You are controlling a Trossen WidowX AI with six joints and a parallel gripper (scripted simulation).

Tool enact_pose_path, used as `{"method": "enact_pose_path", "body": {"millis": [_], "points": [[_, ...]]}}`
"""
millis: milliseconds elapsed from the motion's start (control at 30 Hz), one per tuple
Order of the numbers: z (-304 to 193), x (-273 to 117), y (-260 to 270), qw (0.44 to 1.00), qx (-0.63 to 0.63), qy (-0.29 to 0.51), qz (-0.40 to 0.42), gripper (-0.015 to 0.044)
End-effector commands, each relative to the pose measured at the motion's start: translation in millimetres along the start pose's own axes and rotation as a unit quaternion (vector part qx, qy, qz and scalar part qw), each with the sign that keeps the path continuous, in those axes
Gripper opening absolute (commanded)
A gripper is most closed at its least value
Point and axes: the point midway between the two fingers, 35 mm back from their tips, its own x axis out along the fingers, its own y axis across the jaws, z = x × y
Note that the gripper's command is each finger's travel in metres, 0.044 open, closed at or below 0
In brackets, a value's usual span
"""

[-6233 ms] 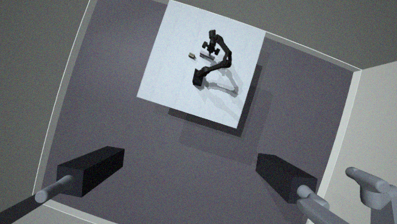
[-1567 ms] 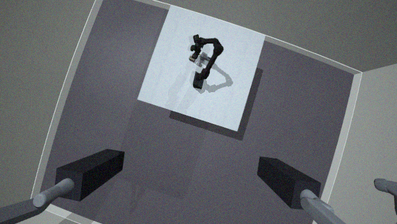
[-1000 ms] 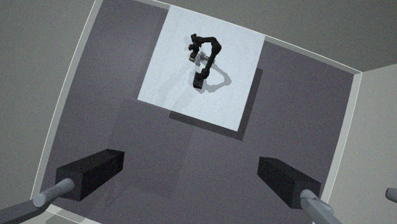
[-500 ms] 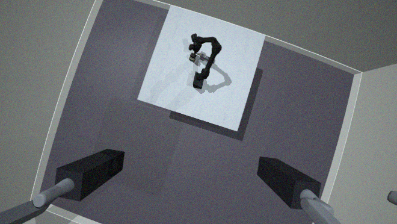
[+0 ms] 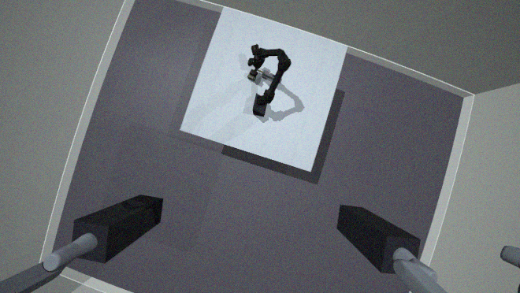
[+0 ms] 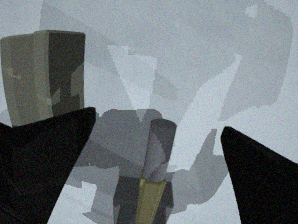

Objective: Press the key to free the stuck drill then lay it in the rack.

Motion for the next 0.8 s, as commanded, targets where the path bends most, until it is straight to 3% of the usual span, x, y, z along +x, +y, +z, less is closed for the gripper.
{"method": "enact_pose_path", "body": {"millis": [0, 767], "points": [[-3.0, 0.9, 0.5, 1.000, -0.002, 0.002, 0.000, 0.0440], [-10.6, 3.0, 1.2, 1.000, -0.002, 0.002, 0.000, 0.0440]]}}
